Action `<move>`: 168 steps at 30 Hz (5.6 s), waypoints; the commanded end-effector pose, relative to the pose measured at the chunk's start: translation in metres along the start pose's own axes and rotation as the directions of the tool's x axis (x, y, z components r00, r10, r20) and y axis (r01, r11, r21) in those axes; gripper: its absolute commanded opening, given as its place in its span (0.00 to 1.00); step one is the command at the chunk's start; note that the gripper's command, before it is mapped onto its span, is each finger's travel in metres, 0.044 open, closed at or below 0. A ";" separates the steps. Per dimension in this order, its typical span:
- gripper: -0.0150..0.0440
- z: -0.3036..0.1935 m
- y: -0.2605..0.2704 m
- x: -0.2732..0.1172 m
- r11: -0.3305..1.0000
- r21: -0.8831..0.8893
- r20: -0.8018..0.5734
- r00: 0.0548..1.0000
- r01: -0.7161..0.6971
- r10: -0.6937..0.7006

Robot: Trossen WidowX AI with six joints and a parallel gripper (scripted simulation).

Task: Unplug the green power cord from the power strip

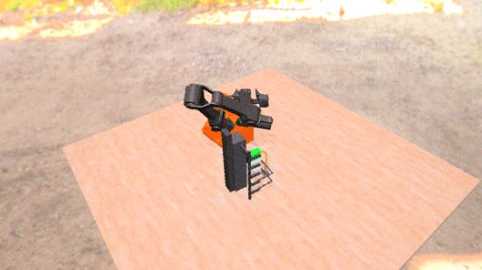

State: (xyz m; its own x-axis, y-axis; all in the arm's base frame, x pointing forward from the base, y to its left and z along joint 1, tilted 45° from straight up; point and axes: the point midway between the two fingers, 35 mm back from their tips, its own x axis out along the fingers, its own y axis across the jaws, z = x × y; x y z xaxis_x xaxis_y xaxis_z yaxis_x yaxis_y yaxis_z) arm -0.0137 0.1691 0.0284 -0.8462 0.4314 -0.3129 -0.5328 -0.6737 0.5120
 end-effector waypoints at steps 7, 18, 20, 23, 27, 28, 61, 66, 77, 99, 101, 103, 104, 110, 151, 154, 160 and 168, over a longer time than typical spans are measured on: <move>0.62 -0.008 -0.023 -0.011 0.998 0.057 -0.214 0.977 0.013 -0.001; 0.53 -0.004 -0.058 -0.056 0.976 0.107 -0.575 0.813 0.192 -0.096; 0.53 -0.009 -0.062 -0.069 0.960 0.141 -0.647 0.756 0.243 -0.097; 0.53 -0.017 -0.068 -0.102 0.907 0.185 -0.789 0.608 0.378 -0.092; 0.53 -0.020 -0.072 -0.157 0.792 0.158 -0.936 0.345 0.589 -0.070; 0.53 -0.019 -0.073 -0.172 0.758 0.134 -0.960 0.273 0.639 -0.061; 0.53 0.011 -0.052 -0.278 0.502 -0.166 -0.979 -0.202 0.849 0.018; 0.53 0.012 -0.045 -0.283 0.502 -0.166 -0.979 -0.203 0.849 0.018; 0.53 0.013 -0.034 -0.289 0.502 -0.166 -0.979 -0.203 0.849 0.019; 0.32 0.004 -0.035 -0.291 0.495 -0.168 -0.980 -0.200 0.853 0.013; 0.30 0.004 -0.035 -0.291 0.495 -0.168 -0.980 -0.200 0.853 0.013; 0.28 0.004 -0.035 -0.291 0.495 -0.168 -0.980 -0.200 0.853 0.013; 0.27 0.004 -0.035 -0.291 0.495 -0.168 -0.980 -0.200 0.853 0.013; 0.25 0.004 -0.038 -0.290 0.495 -0.167 -0.980 -0.200 0.853 0.013; 0.65 0.000 -0.075 -0.268 0.501 -0.167 -0.979 -0.203 0.849 0.017; 0.79 0.000 -0.075 -0.268 0.501 -0.167 -0.979 -0.203 0.849 0.017; 1.00 0.004 -0.100 -0.255 0.501 -0.167 -0.979 -0.201 0.849 0.015; 1.00 0.005 -0.127 -0.236 0.500 -0.167 -0.979 -0.201 0.850 0.014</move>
State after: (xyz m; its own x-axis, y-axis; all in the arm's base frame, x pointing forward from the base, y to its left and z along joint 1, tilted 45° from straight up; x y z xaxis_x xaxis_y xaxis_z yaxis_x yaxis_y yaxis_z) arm 0.2526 0.1523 0.0432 0.1578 -0.6872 -0.7091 -0.9869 -0.0860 -0.1362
